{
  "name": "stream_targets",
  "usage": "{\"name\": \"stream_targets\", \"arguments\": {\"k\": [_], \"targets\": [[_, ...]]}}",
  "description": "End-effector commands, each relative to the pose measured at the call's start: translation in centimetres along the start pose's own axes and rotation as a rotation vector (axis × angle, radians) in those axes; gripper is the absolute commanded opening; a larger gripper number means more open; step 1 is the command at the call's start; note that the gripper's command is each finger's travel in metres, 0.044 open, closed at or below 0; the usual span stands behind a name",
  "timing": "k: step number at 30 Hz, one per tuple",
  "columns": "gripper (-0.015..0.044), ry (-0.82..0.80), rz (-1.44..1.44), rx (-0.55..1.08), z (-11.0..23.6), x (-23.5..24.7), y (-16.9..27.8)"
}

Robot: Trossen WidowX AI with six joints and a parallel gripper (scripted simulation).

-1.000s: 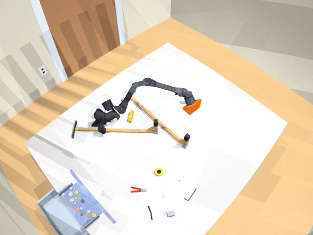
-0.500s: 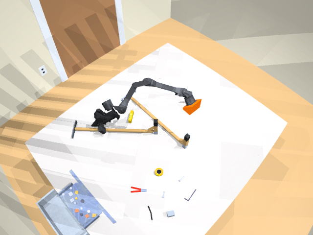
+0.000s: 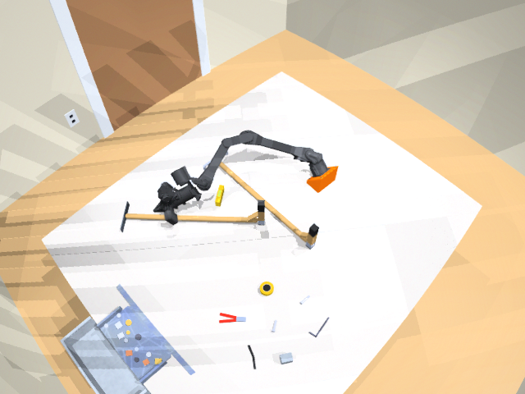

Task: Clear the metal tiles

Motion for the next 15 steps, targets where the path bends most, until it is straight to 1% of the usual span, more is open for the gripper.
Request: {"name": "stream_targets", "arguments": {"k": [1, 15], "targets": [[0.0, -0.009, 0.01, 0.03, -0.36, 0.4, 1.38], [0.0, -0.009, 0.01, 0.03, -0.33, 0.15, 1.49]]}}
Point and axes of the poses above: the point midway between the two fingers, 35 mm back from their tips, its own z axis back along the fingers, its own x axis across the jaws, y = z × x, the point moved 7 cm from there along z, back along the fingers, and after that the axes turned 15 degrees about z, right-handed, at the moved point
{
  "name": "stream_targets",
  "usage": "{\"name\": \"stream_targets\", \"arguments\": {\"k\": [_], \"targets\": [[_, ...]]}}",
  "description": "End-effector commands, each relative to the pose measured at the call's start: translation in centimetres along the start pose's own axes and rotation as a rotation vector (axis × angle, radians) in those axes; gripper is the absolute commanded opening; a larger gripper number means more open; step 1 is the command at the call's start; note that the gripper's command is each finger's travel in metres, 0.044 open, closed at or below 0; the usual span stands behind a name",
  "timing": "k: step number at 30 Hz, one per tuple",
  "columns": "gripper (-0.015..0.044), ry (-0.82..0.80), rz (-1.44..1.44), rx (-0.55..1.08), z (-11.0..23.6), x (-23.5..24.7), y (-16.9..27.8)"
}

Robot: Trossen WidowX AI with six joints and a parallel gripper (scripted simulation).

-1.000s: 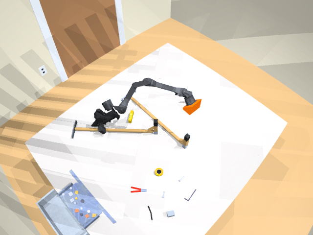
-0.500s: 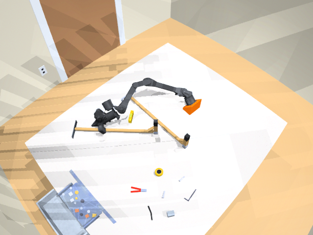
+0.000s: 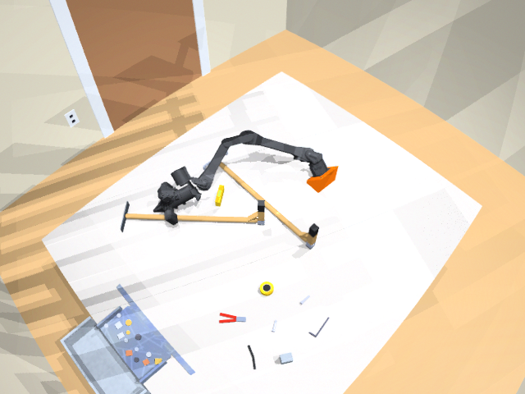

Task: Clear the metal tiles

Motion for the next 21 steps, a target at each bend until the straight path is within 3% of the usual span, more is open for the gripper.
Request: {"name": "stream_targets", "arguments": {"k": [1, 21], "targets": [[0.0, -0.008, 0.011, 0.03, -0.3, 0.0, 1.5], [0.0, -0.008, 0.012, 0.03, 0.2, -3.0, 2.9]]}}
Point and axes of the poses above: the point midway between the two fingers, 35 mm back from their tips, its own z axis back along the fingers, its own x axis across the jaws, y = z × x, the point moved 7 cm from there along z, back along the fingers, and after that the axes turned 15 degrees about z, right-handed, at the moved point
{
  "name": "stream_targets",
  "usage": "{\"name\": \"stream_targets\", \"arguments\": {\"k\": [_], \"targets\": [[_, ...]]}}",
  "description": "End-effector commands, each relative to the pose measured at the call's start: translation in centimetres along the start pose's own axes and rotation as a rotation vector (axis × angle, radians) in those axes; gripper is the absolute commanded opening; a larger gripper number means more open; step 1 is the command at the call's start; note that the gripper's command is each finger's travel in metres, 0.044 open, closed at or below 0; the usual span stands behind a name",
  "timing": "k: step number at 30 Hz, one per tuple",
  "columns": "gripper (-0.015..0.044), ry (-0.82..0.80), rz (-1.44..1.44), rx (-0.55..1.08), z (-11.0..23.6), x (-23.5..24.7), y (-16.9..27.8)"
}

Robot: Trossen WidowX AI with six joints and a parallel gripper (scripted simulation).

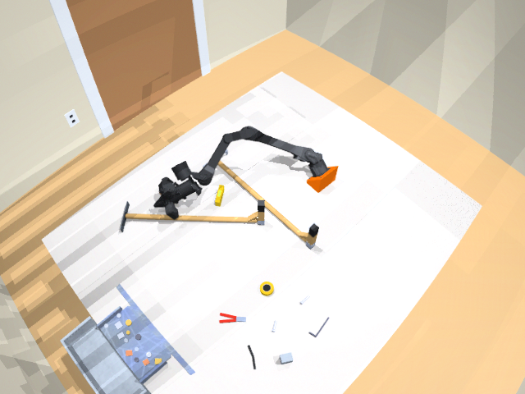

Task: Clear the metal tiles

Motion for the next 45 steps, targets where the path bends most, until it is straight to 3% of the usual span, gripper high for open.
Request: {"name": "stream_targets", "arguments": {"k": [1, 45], "targets": [[0.0, -0.001, 0.011, 0.044, -0.2, -0.7, 2.2], [0.0, -0.001, 0.014, 0.044, 2.1, -7.0, 5.2]]}}
Point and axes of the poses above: the point midway between the two fingers, 35 mm back from their tips, its own z axis back along the fingers, its own x axis across the jaws, y = z × x, the point moved 7 cm from there along z, back along the fingers, and after that the axes turned 15 degrees about z, right-handed, at the moved point
